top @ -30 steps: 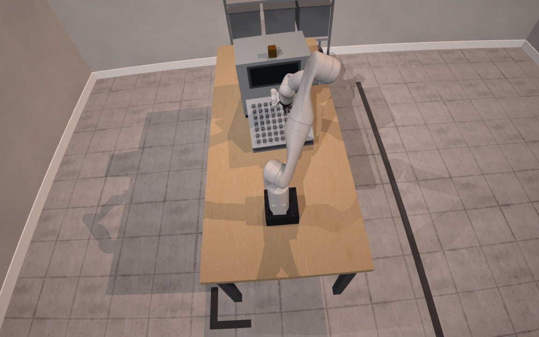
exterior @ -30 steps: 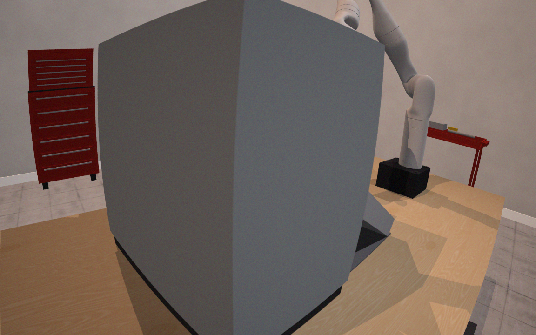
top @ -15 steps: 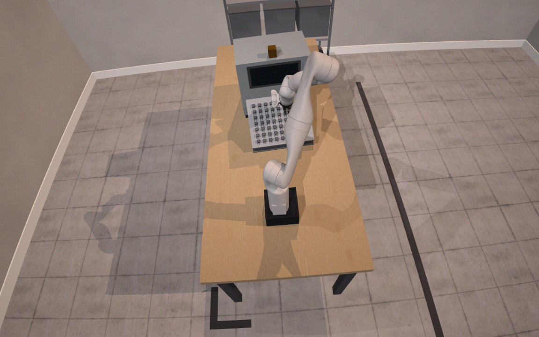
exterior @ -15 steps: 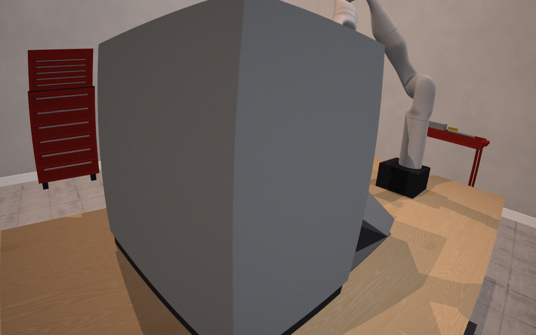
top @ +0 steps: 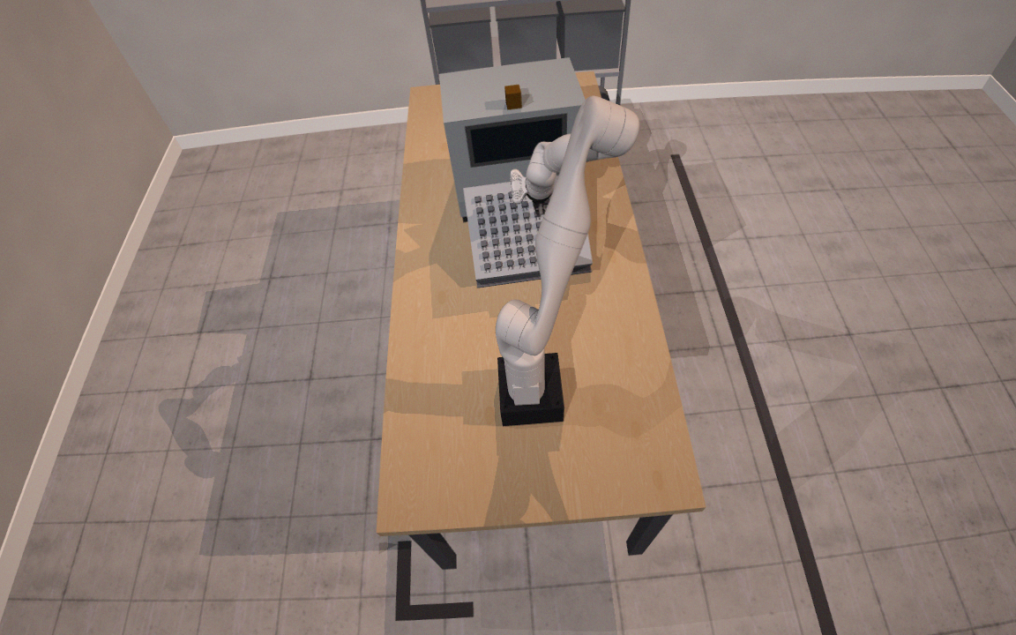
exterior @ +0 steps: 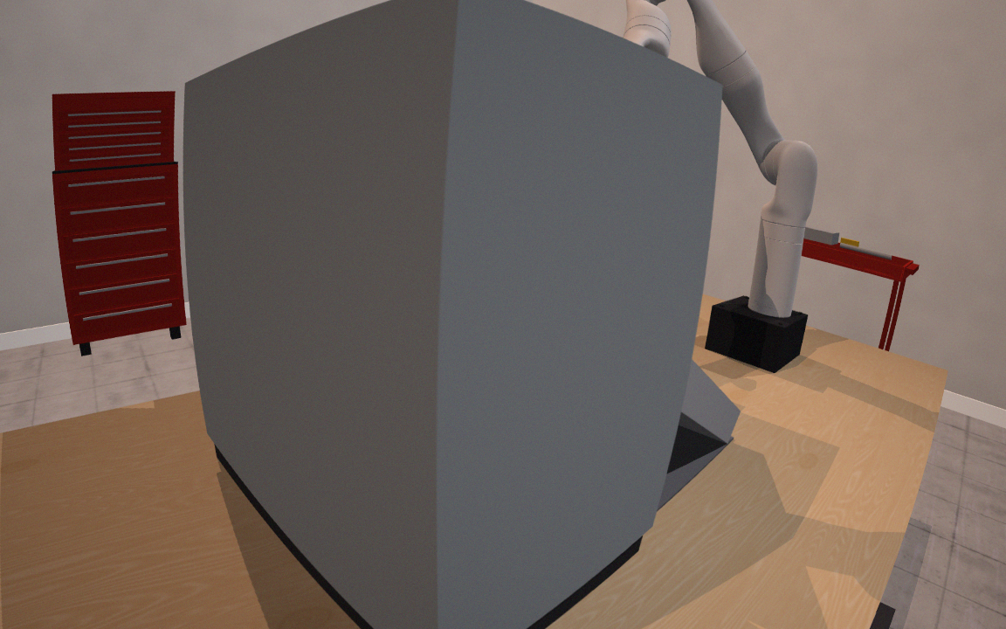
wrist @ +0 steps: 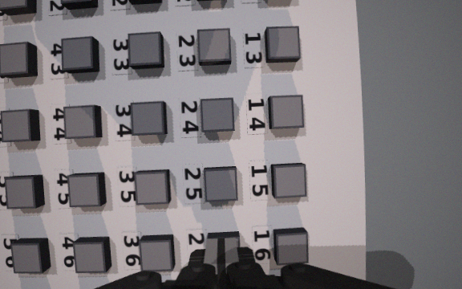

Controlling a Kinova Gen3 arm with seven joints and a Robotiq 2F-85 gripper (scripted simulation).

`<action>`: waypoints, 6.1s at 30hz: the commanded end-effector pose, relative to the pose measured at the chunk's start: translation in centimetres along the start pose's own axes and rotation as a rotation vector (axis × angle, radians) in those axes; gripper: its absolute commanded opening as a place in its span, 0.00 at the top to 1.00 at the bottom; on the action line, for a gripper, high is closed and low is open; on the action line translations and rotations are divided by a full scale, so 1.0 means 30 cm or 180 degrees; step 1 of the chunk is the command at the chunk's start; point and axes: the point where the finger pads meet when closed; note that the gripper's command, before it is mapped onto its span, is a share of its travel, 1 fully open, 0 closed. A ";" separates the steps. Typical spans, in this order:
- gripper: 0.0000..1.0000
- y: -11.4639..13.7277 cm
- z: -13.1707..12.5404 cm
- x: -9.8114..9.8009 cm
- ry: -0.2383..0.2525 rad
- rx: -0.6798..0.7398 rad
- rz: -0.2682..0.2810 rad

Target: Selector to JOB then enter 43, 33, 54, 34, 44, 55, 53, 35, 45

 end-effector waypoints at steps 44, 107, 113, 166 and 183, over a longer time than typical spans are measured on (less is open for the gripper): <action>0.90 0.000 0.003 0.029 -0.0006 -0.0001 0.0000; 0.90 0.000 0.003 0.034 -0.0006 -0.0001 0.0000; 0.90 0.000 0.003 0.034 -0.0006 -0.0001 0.0000; 0.90 -0.020 -0.102 -0.075 -0.0006 -0.0001 -0.0001; 0.90 -0.021 -0.108 -0.040 -0.0006 -0.0001 0.0000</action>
Point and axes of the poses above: the point where the finger pads meet when closed, its own x axis out along the fingers, its own z axis across the jaws, y = z × x, and after that the axes turned 11 degrees about x, right-handed
